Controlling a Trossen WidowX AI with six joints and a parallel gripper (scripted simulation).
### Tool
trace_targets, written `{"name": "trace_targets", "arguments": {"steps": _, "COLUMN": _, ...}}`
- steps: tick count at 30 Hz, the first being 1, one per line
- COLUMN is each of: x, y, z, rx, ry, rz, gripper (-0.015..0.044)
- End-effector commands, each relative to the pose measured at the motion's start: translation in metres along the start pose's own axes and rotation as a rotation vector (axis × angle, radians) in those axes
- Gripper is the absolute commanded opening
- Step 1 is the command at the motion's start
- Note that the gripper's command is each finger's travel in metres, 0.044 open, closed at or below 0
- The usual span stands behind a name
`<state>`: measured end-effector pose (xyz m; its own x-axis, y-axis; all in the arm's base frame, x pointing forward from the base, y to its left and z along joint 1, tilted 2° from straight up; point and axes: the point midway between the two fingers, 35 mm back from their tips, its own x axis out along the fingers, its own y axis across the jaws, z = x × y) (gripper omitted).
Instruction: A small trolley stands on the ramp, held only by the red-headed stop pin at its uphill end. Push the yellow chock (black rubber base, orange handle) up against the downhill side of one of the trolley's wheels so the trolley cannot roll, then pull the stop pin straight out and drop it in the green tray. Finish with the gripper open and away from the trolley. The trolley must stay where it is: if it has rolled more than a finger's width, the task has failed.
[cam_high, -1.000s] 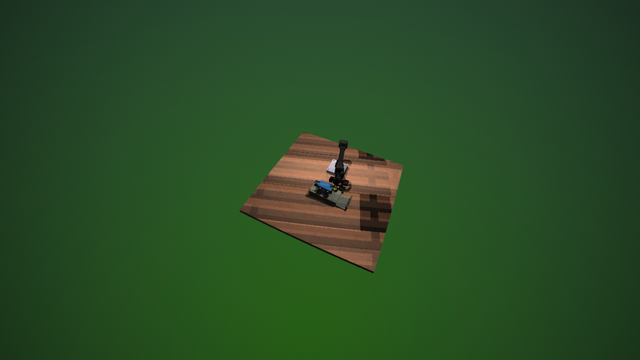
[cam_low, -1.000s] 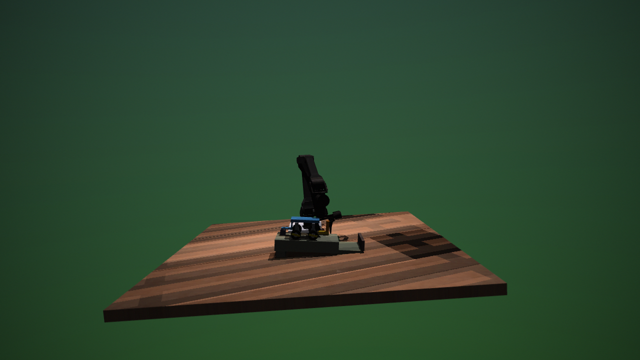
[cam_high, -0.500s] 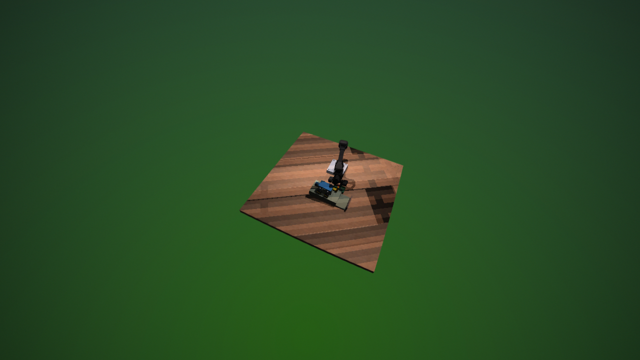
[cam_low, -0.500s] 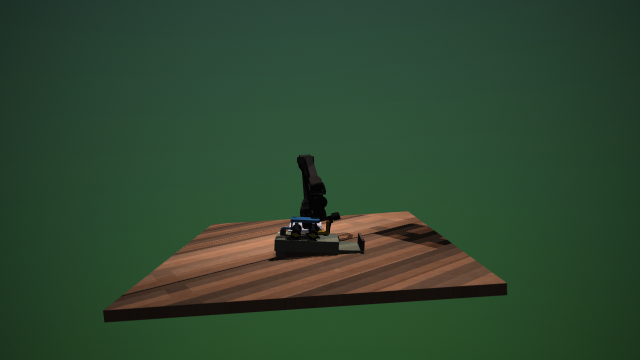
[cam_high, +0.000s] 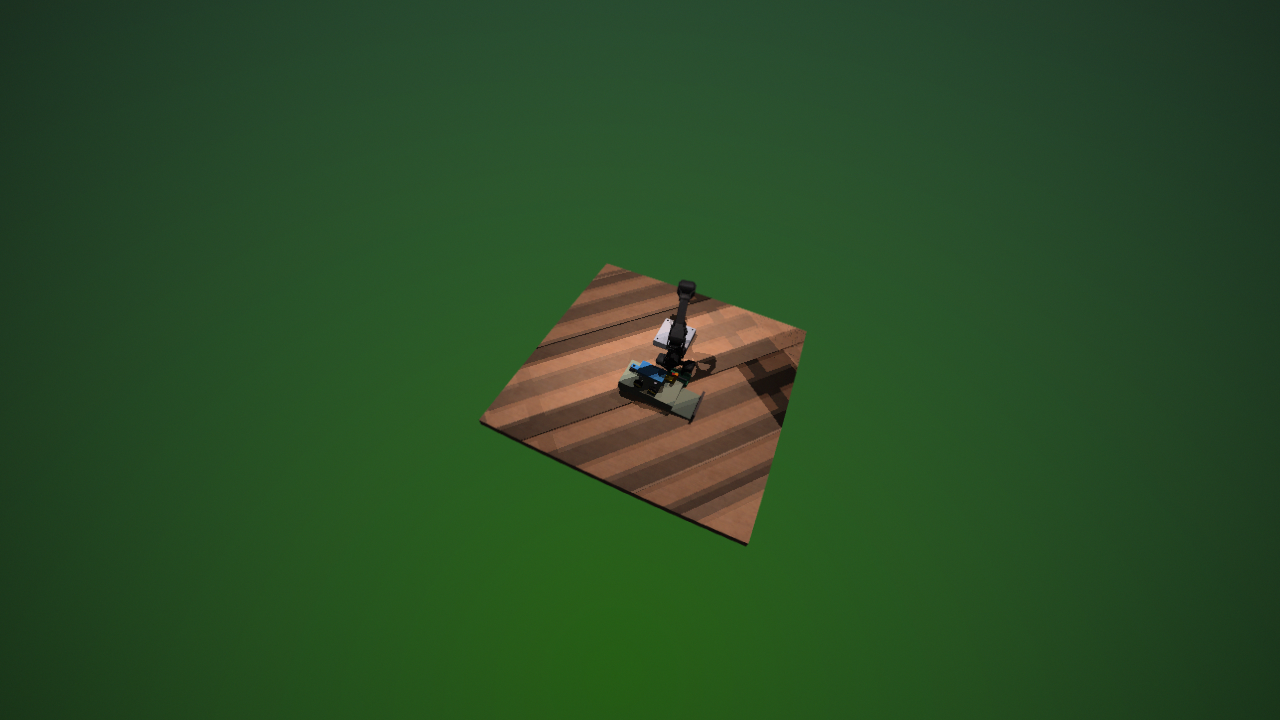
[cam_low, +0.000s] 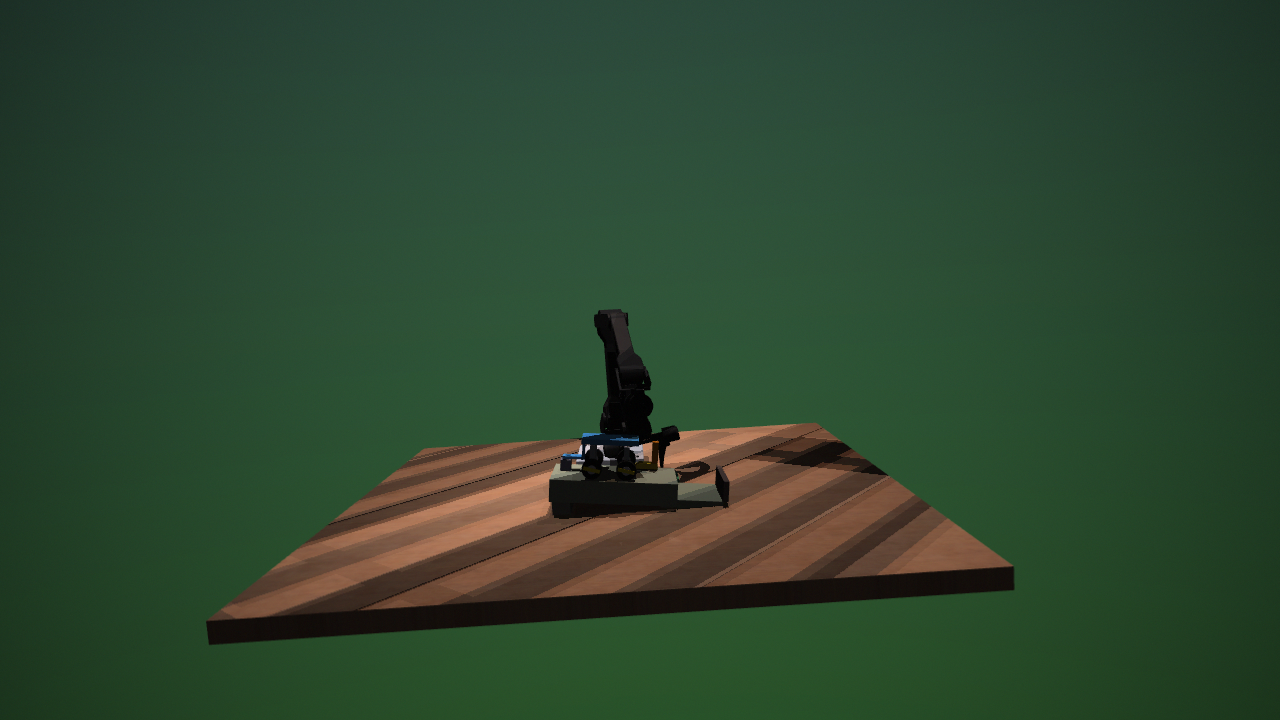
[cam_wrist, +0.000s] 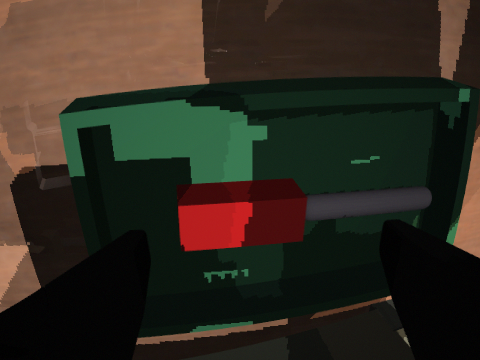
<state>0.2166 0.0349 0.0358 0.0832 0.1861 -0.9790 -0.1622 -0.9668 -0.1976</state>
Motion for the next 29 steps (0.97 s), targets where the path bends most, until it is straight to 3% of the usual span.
{"name": "trace_targets", "arguments": {"steps": 1, "x": 0.000, "y": 0.000, "z": 0.000, "rx": 0.000, "ry": 0.000, "rz": 0.000, "gripper": 0.0340}}
{"name": "trace_targets", "arguments": {"steps": 11, "x": -0.025, "y": -0.003, "z": 0.002, "rx": -0.004, "ry": -0.002, "rz": -0.004, "gripper": 0.0340}}
{"name": "trace_targets", "arguments": {"steps": 15, "x": -0.035, "y": -0.005, "z": 0.002, "rx": -0.004, "ry": -0.002, "rz": -0.004, "gripper": 0.0440}}
{"name": "trace_targets", "arguments": {"steps": 29, "x": -0.073, "y": -0.012, "z": 0.002, "rx": -0.004, "ry": -0.002, "rz": -0.004, "gripper": 0.0440}}
